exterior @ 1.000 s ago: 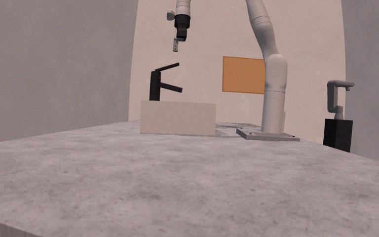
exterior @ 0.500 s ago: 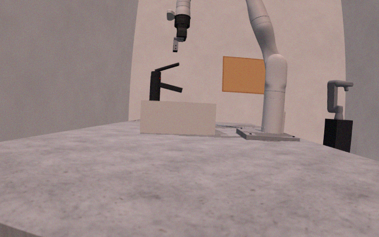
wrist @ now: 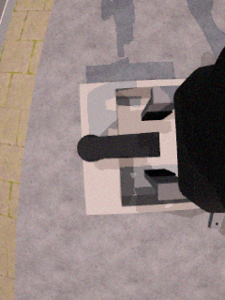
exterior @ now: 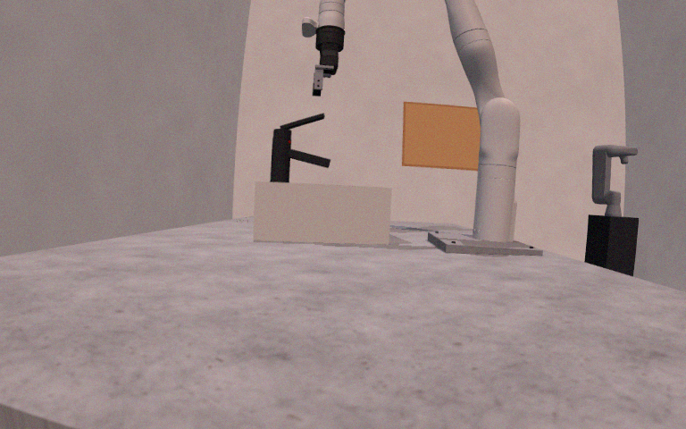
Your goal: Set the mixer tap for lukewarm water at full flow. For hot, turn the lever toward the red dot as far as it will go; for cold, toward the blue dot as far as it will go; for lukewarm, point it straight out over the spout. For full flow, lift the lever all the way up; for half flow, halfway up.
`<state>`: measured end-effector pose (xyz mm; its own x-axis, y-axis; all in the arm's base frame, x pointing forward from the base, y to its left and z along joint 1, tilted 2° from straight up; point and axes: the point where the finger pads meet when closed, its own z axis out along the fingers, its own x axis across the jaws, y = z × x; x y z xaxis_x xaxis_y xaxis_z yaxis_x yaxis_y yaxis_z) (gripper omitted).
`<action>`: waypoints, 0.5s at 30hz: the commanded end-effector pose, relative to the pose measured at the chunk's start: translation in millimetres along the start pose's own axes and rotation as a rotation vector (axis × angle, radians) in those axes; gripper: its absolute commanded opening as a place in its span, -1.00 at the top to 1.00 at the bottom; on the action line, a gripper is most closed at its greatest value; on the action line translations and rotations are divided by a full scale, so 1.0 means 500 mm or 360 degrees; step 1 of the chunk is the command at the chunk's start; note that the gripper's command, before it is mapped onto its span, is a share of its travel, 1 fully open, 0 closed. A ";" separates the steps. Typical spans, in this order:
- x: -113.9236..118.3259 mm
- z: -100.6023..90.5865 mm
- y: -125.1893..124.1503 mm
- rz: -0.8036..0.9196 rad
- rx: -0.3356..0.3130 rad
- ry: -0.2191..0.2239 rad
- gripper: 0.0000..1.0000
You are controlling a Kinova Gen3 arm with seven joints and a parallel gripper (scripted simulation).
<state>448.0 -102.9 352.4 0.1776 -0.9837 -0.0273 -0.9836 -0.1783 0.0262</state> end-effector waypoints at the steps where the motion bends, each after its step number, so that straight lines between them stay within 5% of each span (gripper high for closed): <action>1: 0.000 -0.002 0.000 0.0000 0.0003 0.0001 -1.00; 15: 0.000 -0.002 0.000 0.0000 0.0003 0.0001 -1.00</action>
<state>448.0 -102.9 352.4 0.1776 -0.9837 -0.0273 -0.9836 -0.1783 0.0261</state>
